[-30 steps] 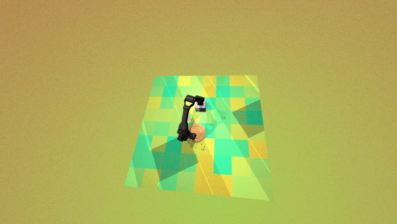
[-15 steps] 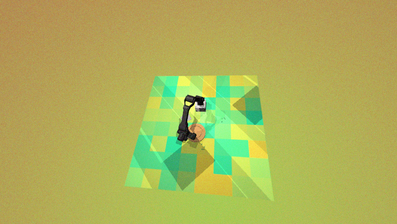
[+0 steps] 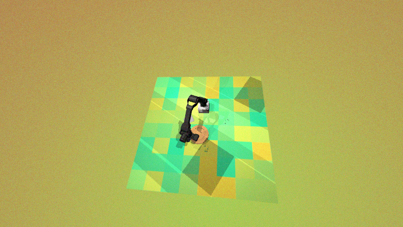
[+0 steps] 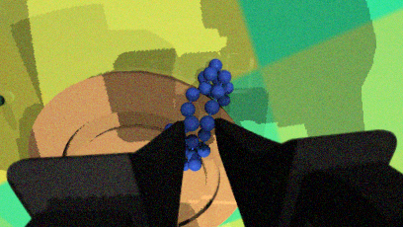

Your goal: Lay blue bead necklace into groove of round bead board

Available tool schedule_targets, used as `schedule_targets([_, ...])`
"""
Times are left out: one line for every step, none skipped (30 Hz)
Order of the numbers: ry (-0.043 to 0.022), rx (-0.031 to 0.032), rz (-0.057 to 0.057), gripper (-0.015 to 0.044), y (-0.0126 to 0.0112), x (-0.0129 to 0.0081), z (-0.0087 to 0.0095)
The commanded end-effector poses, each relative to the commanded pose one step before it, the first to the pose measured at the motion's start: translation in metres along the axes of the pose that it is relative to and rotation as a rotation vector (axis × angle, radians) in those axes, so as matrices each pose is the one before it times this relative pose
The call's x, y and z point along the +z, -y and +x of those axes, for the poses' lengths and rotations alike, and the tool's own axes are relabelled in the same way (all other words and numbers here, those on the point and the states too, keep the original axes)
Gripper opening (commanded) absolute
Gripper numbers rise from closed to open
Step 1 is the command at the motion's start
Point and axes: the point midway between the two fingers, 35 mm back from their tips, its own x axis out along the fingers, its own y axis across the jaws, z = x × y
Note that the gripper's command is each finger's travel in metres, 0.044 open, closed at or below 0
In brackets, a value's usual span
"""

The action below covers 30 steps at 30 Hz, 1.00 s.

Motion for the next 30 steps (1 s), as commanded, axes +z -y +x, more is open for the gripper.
schedule_targets([0.00555, 0.00238, -0.0043, 0.0, -0.0007, 0.00074, -0.0051])
schedule_targets([-0.00008, 0.00012, 0.0, 0.0, -0.00136, -0.00097, -0.00001])
schedule_targets([-0.00014, 0.00021, 0.0, 0.0, -0.00225, -0.00164, -0.00001])
schedule_targets([-0.00017, 0.00025, 0.0, 0.0, -0.0027, -0.00201, 0.0])
schedule_targets([-0.00018, 0.00025, 0.0, 0.0, -0.00267, -0.00204, 0.00001])
schedule_targets([-0.00018, 0.00025, 0.0, 0.0, -0.00264, -0.00206, 0.00001])
schedule_targets([-0.00018, 0.00025, 0.0, 0.0, -0.00261, -0.00209, 0.00002])
schedule_targets([-0.00019, 0.00025, 0.0, 0.0, -0.00258, -0.00211, 0.00003])
schedule_targets([-0.00019, 0.00024, 0.0, 0.0, -0.00255, -0.00214, 0.00003])
schedule_targets([-0.0002, 0.00024, 0.0, 0.0, -0.00252, -0.00216, 0.00004])
schedule_targets([-0.0002, 0.00024, 0.0, 0.0, -0.00249, -0.00219, 0.00005])
schedule_targets([-0.0002, 0.00024, 0.0, 0.0, -0.00246, -0.00222, 0.00006])
schedule_targets([-0.00021, 0.00024, 0.0, 0.0, -0.00243, -0.00224, 0.00006])
schedule_targets([-0.00021, 0.00024, 0.0, 0.0, -0.0024, -0.00227, 0.00007])
schedule_targets([-0.00022, 0.00024, 0.0, 0.0, -0.00237, -0.00229, 0.00008])
schedule_targets([-0.00022, 0.00024, 0.0, 0.0, -0.00233, -0.00231, 0.00008])
schedule_targets([-0.00018, 0.00019, 0.0, 0.0, -0.00187, -0.00189, 0.00007])
schedule_targets([-0.00011, 0.00011, 0.0, 0.0, -0.00111, -0.00114, 0.00005])
schedule_targets([-0.00004, 0.00004, 0.0, 0.0, -0.00037, -0.00038, 0.00002])
schedule_targets([0.0, 0.0, 0.0, 0.0, 0.0, 0.0, 0.0])
schedule_targets([0.0, 0.0, 0.0, 0.0, 0.0, 0.0, 0.0])
schedule_targets([0.0, 0.0, 0.0, 0.0, 0.0, 0.00001, 0.00027])
schedule_targets([0.0, 0.0, 0.0, 0.0, 0.0, 0.00002, 0.00082])
schedule_targets([-0.00001, 0.0, 0.0, 0.0, 0.0, 0.00004, 0.00137])
schedule_targets([-0.00001, 0.0, 0.0, 0.0, 0.0, 0.00003, 0.00166])
schedule_targets([-0.00001, 0.0, 0.0, 0.0, 0.0, 0.00003, 0.00166])
schedule_targets([-0.00001, 0.0, 0.0, 0.0, 0.0, 0.00002, 0.00166])
schedule_targets([-0.00001, 0.0, 0.0, 0.0, 0.0, 0.00001, 0.00166])
schedule_targets([-0.00001, 0.0, 0.0, 0.0, 0.0, 0.0, 0.00166])
schedule_targets([-0.00001, 0.0, 0.0, 0.0, 0.0, -0.00001, 0.00165])
